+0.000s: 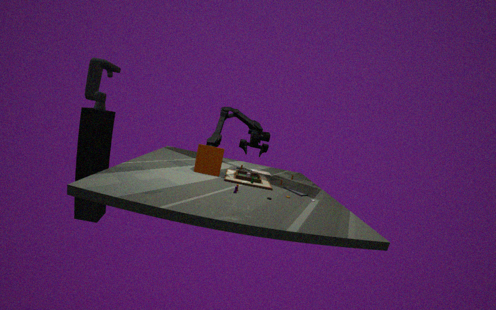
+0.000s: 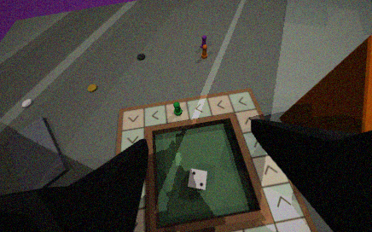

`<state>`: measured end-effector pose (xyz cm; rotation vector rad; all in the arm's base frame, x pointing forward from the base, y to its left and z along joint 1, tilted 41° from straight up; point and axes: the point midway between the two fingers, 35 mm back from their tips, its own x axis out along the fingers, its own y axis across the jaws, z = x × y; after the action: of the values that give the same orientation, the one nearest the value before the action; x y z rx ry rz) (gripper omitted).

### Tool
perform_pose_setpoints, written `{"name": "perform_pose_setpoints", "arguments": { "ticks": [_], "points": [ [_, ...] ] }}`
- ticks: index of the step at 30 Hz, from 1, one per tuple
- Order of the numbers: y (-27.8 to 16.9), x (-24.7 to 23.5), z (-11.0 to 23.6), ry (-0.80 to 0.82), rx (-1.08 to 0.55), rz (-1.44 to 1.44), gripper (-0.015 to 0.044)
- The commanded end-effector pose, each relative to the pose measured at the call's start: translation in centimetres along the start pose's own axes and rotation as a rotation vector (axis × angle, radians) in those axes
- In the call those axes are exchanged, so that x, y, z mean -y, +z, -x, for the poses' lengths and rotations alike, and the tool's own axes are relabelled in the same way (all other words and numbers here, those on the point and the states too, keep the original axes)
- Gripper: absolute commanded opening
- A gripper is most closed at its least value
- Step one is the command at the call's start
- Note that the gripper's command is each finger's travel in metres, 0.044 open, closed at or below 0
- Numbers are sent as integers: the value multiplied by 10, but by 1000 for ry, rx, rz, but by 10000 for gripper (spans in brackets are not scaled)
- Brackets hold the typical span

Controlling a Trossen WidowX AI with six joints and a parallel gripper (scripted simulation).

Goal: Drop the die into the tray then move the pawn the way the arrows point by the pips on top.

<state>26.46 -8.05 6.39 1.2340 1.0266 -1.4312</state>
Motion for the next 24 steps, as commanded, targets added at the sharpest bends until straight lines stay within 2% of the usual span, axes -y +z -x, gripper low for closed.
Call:
{"name": "perform_pose_setpoints", "arguments": {
  "ticks": [1,4,6,8,11,12,13,16,22,24],
  "points": [
    [-4,4,-13,-54,-140,28,440],
    [-13,7,-35,-91,-465,43,440],
    [-16,5,-42,-57,-683,29,440],
    [-16,2,-45,-9,-821,8,440],
    [-15,1,-45,-1,-838,4,440],
    [-12,4,-47,-35,-763,-1,440],
    [-12,4,-47,-35,-763,-1,440],
    [-8,2,-53,15,-768,120,361],
    [7,-8,-80,230,-766,614,204],
    [12,-10,-89,304,-756,778,200]
  ]
}}
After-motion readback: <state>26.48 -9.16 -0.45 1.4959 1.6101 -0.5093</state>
